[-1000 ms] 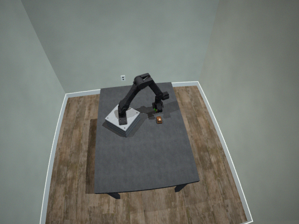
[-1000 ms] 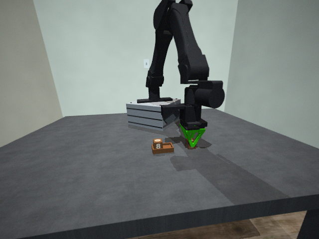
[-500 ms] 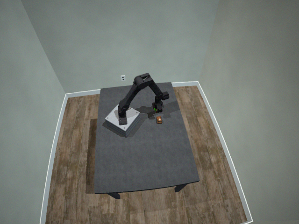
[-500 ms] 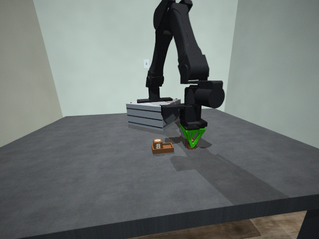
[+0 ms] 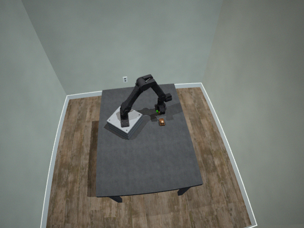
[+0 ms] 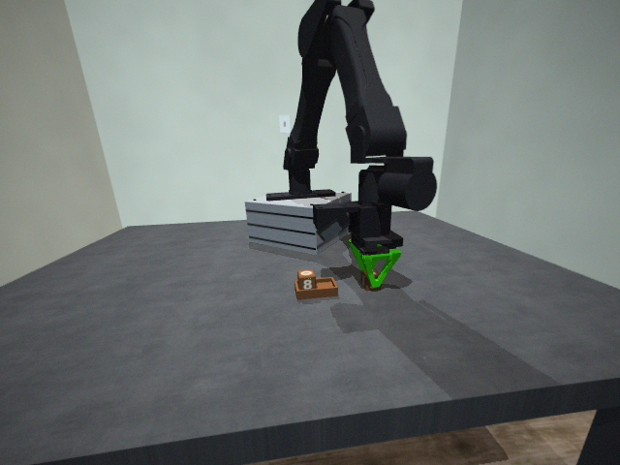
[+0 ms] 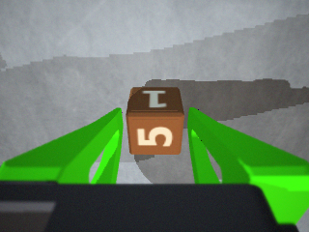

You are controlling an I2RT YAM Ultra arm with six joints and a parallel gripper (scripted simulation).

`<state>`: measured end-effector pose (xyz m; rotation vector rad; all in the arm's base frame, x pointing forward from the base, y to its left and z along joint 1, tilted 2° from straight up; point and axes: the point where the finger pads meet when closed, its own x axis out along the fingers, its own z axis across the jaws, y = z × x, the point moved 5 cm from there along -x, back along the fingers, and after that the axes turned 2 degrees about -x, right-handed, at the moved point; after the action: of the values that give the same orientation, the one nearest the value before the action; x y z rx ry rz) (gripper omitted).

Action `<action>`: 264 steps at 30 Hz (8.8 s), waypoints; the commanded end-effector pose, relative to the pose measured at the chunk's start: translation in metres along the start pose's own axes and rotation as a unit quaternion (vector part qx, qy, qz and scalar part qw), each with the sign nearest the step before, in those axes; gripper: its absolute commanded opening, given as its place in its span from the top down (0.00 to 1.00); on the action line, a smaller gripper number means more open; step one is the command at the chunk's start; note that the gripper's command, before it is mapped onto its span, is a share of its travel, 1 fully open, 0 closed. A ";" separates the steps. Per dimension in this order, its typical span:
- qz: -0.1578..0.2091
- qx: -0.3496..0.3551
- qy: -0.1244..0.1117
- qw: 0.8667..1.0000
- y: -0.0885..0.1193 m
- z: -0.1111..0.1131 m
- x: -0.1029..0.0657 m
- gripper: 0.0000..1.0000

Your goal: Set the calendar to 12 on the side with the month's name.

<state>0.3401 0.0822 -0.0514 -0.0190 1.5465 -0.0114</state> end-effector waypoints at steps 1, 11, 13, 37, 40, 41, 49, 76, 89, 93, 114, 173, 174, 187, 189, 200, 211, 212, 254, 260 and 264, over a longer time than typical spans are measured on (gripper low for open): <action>0.001 0.000 -0.004 1.000 0.000 0.002 -0.002 0.55; 0.001 0.000 -0.004 1.000 0.000 0.002 -0.003 0.55; 0.001 0.000 -0.004 1.000 0.000 0.002 -0.003 0.55; 0.001 0.000 -0.005 1.000 0.000 0.002 -0.089 0.55; 0.001 0.000 -0.005 1.000 0.000 0.002 -0.092 0.55; 0.001 0.000 -0.005 1.000 0.000 0.002 -0.092 0.55; 0.001 0.000 -0.005 1.000 0.000 0.002 -0.092 0.00; 0.000 -0.120 -0.005 0.993 -0.019 0.004 -0.092 0.00; -0.001 -0.317 -0.004 0.948 -0.051 0.005 -0.092 0.00; -0.001 -0.364 -0.004 0.931 -0.059 0.005 -0.092 0.00; -0.003 -0.614 -0.003 0.789 -0.104 0.001 -0.092 0.00; -0.004 -0.705 -0.003 0.710 -0.122 -0.003 -0.090 0.55; -0.004 -0.705 -0.003 0.710 -0.122 -0.003 -0.089 0.55; -0.004 -0.705 -0.003 0.710 -0.122 -0.003 -0.077 0.55; -0.004 -0.705 -0.003 0.710 -0.122 -0.003 -0.074 0.55; -0.004 -0.705 -0.003 0.710 -0.123 -0.002 -0.059 0.55; -0.004 -0.705 -0.003 0.710 -0.123 -0.002 -0.045 0.55; -0.004 -0.705 -0.003 0.710 -0.123 -0.002 -0.044 0.55; -0.004 -0.705 -0.003 0.710 -0.123 -0.002 -0.040 0.55; -0.004 -0.705 -0.003 0.710 -0.123 -0.002 -0.040 0.55; -0.004 -0.705 -0.003 0.710 -0.123 -0.002 -0.040 0.55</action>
<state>0.3351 -0.0399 -0.0115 -1.2324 1.2095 1.1819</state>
